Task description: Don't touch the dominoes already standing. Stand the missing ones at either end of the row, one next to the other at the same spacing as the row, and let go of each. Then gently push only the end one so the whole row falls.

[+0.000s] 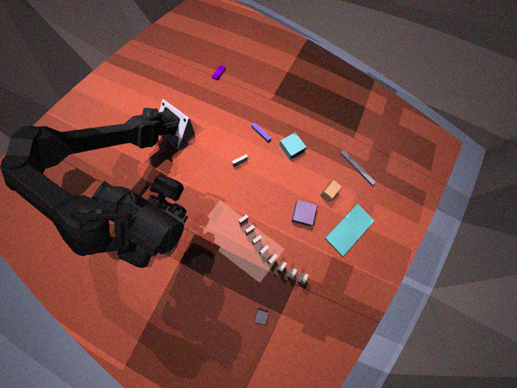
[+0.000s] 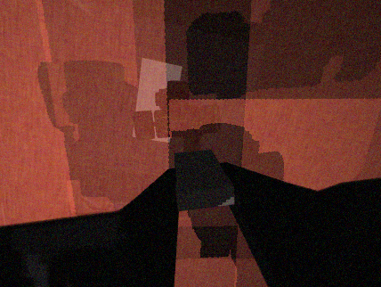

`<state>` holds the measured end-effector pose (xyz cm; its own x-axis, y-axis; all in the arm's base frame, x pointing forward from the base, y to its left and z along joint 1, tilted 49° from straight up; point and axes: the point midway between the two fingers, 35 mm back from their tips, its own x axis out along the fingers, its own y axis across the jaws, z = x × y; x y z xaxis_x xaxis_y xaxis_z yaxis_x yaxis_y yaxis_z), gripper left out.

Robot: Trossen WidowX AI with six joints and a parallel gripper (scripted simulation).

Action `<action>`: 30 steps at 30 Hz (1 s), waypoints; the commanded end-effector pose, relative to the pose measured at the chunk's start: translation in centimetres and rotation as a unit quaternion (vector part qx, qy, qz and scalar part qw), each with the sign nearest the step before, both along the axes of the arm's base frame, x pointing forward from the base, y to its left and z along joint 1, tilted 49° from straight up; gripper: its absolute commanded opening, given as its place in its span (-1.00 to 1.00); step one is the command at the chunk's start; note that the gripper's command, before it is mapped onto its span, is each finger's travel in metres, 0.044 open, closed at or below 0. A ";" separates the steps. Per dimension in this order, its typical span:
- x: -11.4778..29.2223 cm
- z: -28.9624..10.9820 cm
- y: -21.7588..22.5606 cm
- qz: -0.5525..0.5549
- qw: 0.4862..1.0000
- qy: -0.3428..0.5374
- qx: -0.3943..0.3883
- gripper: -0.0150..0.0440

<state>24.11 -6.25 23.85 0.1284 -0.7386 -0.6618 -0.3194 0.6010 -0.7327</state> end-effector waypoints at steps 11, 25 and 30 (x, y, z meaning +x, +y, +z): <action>8.0 -9.1 9.2 -0.191 0.967 -0.168 0.023 -0.13; 8.7 -10.9 10.6 -0.218 0.956 -0.194 0.022 -0.13; 9.0 -12.3 9.2 -0.217 0.956 -0.193 0.024 -0.13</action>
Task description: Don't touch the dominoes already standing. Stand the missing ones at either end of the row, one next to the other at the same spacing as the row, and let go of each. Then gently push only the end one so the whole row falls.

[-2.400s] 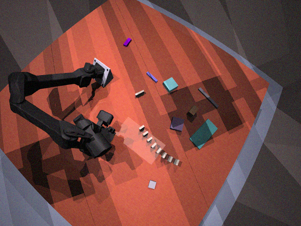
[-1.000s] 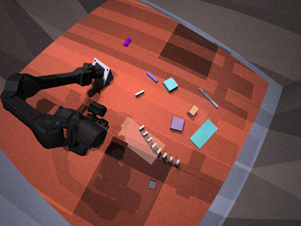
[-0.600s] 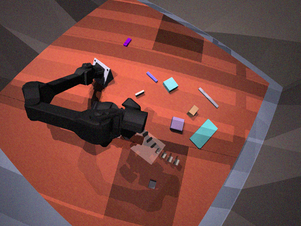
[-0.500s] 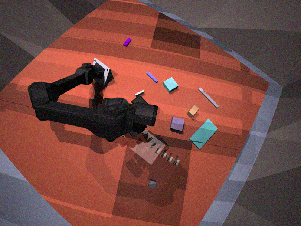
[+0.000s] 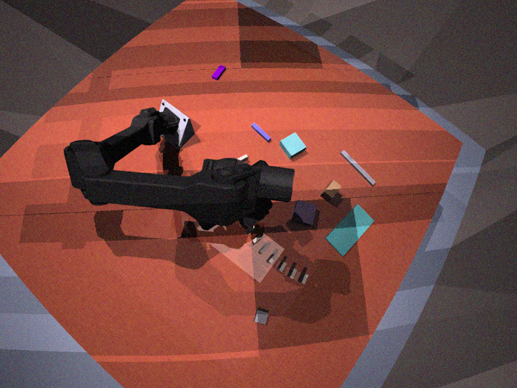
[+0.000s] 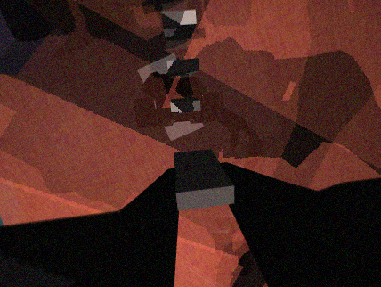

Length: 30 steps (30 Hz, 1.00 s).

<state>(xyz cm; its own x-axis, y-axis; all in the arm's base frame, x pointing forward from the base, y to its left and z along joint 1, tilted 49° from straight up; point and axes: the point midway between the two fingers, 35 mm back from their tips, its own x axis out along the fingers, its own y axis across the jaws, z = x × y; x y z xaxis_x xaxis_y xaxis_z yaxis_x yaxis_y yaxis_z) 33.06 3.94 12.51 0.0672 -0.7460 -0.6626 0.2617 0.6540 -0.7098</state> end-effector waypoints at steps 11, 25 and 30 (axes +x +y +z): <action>0.4 -4.1 -4.6 -0.002 1.000 0.004 -0.002 -0.13; 0.2 -5.5 -6.5 -0.003 1.000 0.004 -0.005 -0.13; 0.2 -5.5 -6.5 -0.003 1.000 0.004 -0.005 -0.04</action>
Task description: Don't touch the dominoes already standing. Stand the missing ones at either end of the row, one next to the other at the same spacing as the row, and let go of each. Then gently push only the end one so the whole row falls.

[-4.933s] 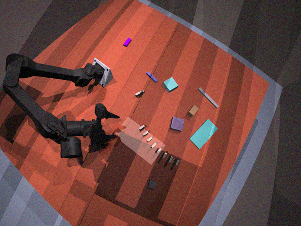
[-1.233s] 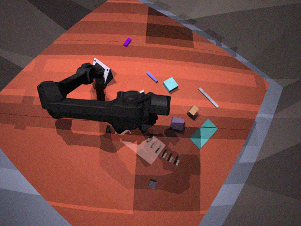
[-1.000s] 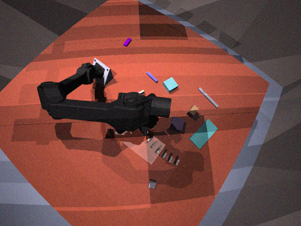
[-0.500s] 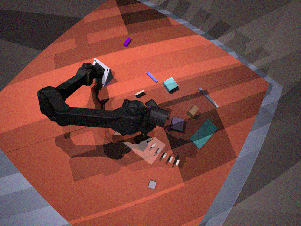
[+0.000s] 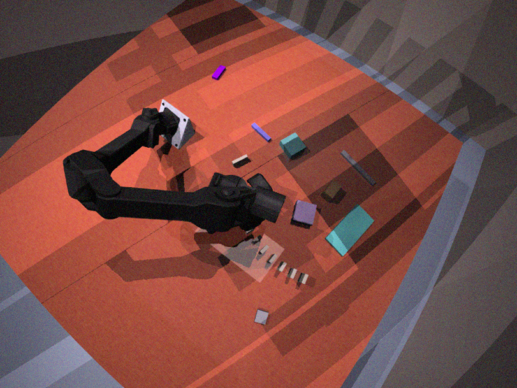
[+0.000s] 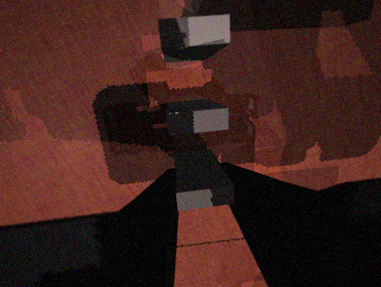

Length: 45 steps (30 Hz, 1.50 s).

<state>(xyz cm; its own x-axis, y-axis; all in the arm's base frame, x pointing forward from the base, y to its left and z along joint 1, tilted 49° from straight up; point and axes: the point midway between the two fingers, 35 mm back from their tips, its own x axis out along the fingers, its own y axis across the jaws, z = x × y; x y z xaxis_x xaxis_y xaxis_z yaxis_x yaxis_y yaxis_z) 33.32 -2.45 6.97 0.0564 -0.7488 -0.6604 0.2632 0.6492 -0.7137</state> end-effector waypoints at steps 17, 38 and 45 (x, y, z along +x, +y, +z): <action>0.3 1.7 2.1 0.015 1.000 -0.001 0.002 1.00; -6.0 -2.8 13.1 0.342 0.868 0.359 -0.024 1.00; -9.4 -7.2 13.1 0.446 0.738 0.505 -0.037 1.00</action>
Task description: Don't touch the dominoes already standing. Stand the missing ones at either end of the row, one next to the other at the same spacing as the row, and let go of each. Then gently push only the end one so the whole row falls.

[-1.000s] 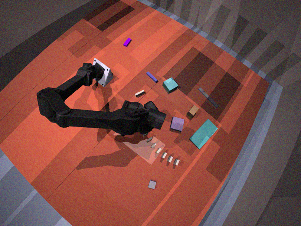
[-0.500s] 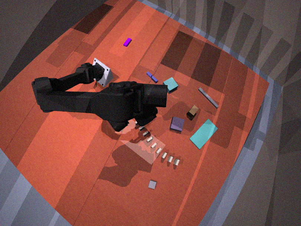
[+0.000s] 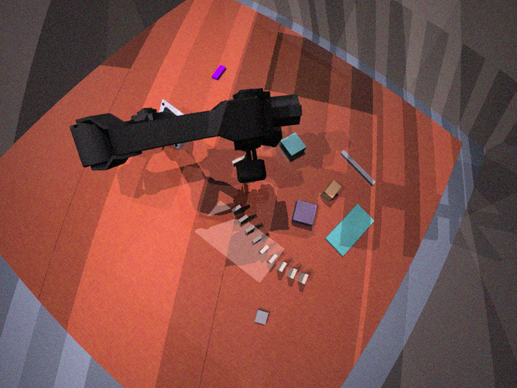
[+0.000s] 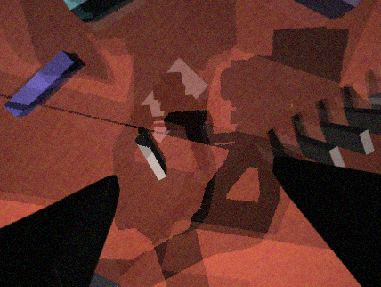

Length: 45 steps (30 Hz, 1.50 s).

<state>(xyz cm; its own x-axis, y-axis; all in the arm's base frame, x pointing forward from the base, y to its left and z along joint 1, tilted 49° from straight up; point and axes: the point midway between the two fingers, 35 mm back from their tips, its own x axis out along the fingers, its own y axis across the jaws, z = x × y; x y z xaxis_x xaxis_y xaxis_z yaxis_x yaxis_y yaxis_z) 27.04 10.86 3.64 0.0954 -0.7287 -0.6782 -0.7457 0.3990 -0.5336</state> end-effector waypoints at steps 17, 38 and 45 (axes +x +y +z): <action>-2.7 -6.4 -2.9 0.109 0.983 0.148 -0.025 1.00; -2.5 -9.3 -6.1 0.108 0.983 0.147 -0.027 1.00; -2.5 -9.3 -6.1 0.108 0.983 0.147 -0.027 0.64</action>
